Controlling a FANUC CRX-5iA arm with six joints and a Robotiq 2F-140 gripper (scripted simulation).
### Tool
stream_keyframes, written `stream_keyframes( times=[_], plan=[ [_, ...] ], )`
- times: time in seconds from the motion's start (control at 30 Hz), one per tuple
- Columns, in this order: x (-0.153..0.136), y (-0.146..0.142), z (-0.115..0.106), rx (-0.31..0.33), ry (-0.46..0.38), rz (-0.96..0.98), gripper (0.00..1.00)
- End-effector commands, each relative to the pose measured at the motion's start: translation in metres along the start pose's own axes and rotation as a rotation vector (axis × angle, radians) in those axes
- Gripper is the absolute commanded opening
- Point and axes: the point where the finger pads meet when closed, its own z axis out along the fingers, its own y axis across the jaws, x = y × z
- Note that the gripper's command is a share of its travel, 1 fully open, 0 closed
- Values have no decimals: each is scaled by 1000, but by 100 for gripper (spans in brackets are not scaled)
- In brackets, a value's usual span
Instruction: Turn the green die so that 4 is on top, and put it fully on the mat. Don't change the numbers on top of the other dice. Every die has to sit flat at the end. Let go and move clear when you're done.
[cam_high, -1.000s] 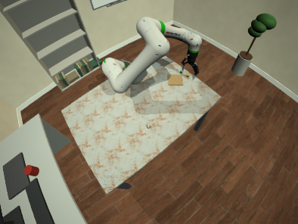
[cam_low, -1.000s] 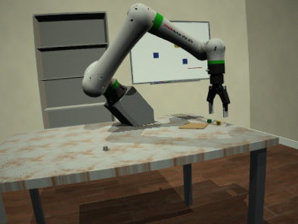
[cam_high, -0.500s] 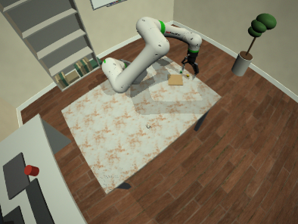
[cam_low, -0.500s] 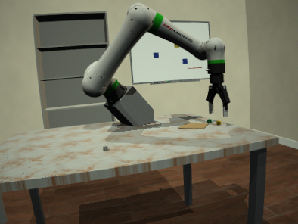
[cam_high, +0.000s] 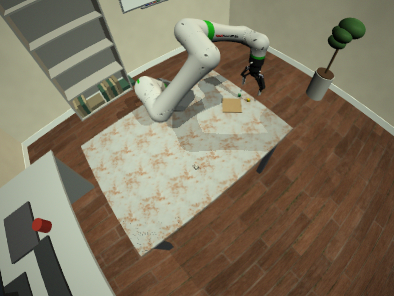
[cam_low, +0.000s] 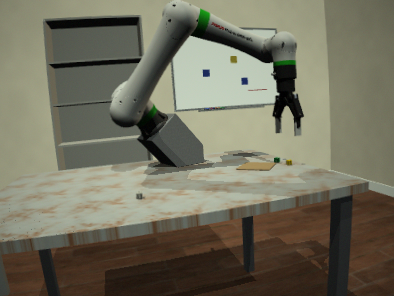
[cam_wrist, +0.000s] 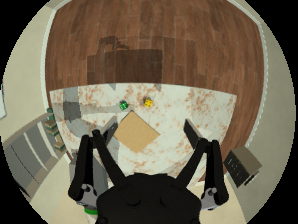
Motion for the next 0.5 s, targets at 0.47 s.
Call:
stream_keyframes(
  times=[0.47],
  plan=[
    [0,-1,-18,0,0,-5,100]
  ],
)
